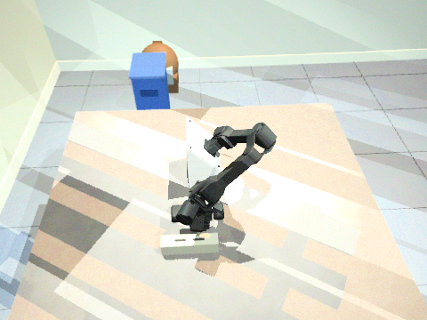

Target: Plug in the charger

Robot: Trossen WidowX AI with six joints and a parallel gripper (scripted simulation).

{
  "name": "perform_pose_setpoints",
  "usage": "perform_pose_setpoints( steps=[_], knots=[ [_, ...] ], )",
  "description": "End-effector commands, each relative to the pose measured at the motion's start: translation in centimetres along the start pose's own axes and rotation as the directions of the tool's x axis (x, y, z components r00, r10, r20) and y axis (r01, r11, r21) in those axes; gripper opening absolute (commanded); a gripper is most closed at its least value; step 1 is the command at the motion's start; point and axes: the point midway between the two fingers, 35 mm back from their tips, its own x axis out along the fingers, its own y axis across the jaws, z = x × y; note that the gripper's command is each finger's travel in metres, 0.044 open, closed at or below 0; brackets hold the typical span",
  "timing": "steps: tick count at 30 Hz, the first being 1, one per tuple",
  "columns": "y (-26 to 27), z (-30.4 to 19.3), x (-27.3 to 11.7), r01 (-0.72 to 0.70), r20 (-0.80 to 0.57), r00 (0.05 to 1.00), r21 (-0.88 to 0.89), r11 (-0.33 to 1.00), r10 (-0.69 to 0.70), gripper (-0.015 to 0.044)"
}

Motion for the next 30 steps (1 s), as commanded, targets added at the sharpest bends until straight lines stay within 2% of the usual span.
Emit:
perform_pose_setpoints(
  steps=[1, 30],
  knots=[
    [0.00, 0.58, -0.08, -0.002, 0.004, 1.000, 0.008, 1.000, 0.002, 0.0000],
    [0.08, 1.58, -0.13, -0.003, 0.004, 1.000, 0.020, 1.000, 0.003, 0.0000]
  ],
)
